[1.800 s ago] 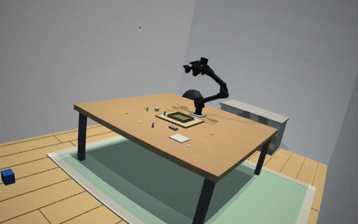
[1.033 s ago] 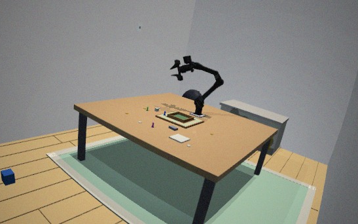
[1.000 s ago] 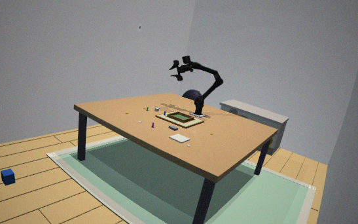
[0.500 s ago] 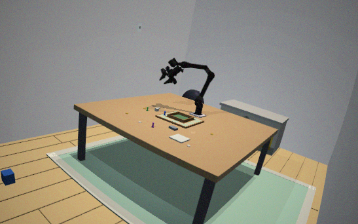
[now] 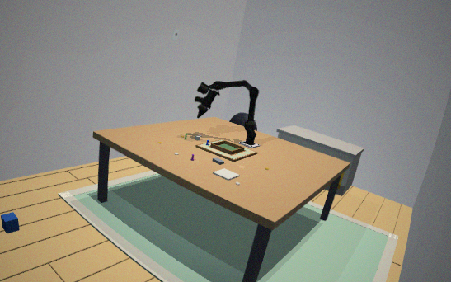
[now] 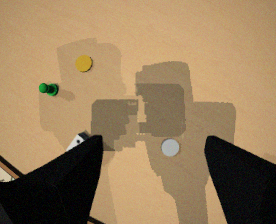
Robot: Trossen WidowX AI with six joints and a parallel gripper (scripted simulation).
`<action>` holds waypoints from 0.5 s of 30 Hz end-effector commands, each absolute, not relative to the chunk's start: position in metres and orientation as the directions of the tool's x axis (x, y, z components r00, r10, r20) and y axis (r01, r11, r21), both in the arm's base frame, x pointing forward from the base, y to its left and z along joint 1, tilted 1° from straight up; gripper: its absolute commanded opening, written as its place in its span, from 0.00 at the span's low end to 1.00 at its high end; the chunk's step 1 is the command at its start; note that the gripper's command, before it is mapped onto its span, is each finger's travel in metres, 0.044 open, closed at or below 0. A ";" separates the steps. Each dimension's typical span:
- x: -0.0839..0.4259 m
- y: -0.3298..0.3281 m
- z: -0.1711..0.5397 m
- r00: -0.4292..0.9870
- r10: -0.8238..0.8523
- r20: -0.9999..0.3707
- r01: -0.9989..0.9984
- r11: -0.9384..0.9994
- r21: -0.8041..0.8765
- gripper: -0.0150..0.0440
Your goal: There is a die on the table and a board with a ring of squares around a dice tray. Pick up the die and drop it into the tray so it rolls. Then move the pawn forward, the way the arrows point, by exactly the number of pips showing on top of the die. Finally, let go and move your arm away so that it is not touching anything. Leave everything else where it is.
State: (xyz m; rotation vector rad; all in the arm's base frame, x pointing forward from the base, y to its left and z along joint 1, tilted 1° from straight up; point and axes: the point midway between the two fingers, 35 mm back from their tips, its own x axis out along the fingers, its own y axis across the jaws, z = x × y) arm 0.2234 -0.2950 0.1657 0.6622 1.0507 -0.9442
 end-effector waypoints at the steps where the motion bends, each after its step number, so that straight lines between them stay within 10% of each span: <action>1: 0.267 -0.267 0.116 0.090 -0.123 -0.988 0.475 0.877 -0.065 0.72; 15: 0.285 -0.247 0.088 0.011 -0.028 -1.000 0.176 0.984 -0.026 0.72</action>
